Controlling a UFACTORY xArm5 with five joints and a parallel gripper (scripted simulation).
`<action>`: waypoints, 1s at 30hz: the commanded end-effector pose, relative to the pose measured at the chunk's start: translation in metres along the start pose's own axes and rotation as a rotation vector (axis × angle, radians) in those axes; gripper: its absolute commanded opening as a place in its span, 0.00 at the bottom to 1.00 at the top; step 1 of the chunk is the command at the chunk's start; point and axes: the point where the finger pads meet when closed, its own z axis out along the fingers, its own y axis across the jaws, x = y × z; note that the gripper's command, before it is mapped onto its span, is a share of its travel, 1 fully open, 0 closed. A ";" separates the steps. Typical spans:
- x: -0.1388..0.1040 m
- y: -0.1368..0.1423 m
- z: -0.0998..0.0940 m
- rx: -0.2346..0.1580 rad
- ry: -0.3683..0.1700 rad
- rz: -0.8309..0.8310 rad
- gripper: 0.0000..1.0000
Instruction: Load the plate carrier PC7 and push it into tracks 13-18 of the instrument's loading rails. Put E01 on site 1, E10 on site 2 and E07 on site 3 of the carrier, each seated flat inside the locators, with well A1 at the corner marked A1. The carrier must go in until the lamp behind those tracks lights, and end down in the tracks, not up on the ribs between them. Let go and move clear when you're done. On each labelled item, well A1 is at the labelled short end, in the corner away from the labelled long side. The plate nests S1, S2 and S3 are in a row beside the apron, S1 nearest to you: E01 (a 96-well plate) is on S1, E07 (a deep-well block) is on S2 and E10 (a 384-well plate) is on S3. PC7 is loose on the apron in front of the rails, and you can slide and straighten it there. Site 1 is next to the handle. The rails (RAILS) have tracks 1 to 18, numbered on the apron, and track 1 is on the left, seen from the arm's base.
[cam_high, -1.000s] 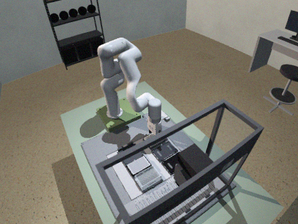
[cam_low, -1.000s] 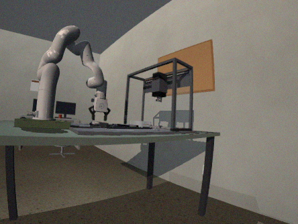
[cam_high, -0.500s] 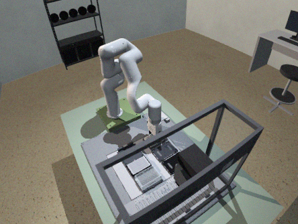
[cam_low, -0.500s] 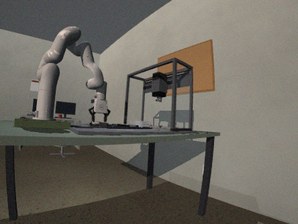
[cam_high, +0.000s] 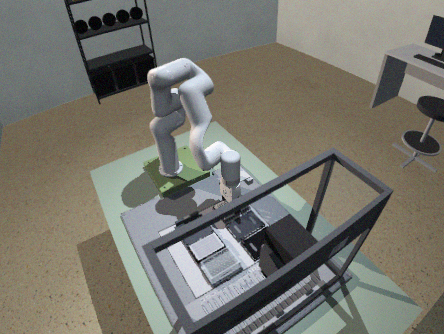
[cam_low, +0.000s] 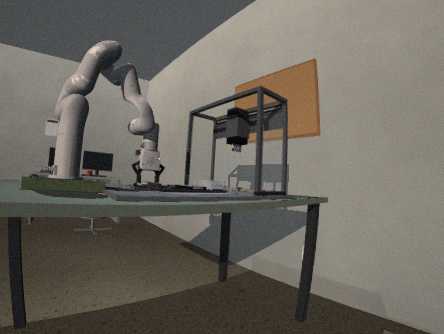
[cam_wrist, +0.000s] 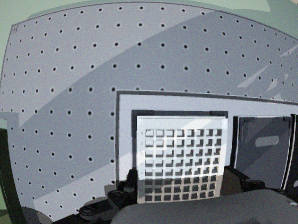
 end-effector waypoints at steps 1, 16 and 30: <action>0.000 0.001 -0.001 0.002 0.019 0.000 1.00; 0.000 0.001 -0.001 0.002 0.019 0.000 0.00; 0.000 0.001 -0.001 0.002 0.019 0.000 0.00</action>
